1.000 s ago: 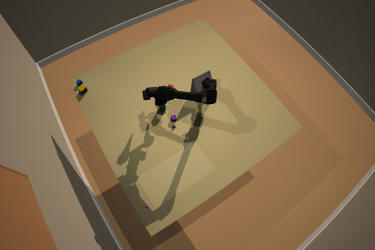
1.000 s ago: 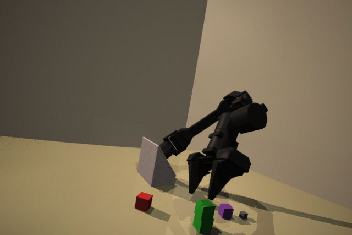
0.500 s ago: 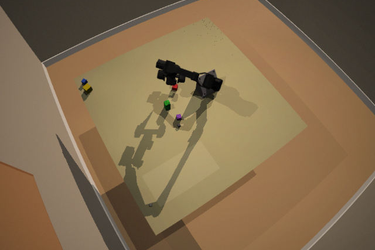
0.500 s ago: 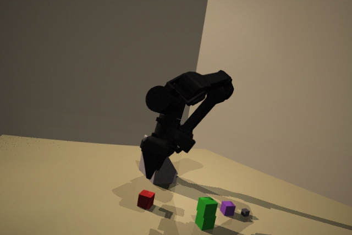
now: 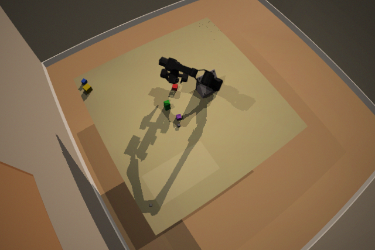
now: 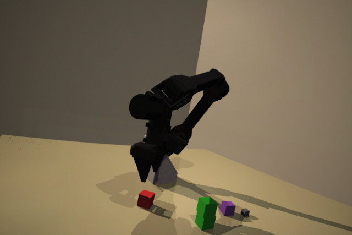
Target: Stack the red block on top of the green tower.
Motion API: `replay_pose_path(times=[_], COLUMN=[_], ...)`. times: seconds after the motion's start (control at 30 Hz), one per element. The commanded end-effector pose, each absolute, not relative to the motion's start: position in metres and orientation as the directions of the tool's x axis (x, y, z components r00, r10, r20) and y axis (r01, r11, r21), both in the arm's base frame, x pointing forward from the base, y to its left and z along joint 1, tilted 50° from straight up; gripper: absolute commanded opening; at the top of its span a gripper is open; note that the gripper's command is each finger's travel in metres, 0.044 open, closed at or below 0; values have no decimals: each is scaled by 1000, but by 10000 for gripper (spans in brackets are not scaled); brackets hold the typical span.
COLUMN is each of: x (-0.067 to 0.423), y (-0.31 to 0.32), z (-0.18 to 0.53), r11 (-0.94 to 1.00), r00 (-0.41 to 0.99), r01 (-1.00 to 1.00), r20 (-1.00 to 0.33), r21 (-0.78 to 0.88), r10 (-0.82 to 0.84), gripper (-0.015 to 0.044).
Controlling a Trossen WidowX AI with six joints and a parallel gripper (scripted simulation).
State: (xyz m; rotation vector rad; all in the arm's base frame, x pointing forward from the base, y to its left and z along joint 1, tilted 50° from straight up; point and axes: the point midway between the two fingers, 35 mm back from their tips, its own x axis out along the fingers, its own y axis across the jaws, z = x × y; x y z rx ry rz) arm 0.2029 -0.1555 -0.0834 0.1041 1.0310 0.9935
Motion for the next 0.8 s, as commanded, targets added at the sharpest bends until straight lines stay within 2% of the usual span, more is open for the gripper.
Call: replay_pose_path(times=[0.0, 0.77], x=[205, 210], y=[-134, -109], z=[-99, -121], r11=[575, 574], r00=[136, 137], r01=[-635, -635], r20=[-658, -657], r21=[516, 516], r10=[741, 741], gripper=[440, 440])
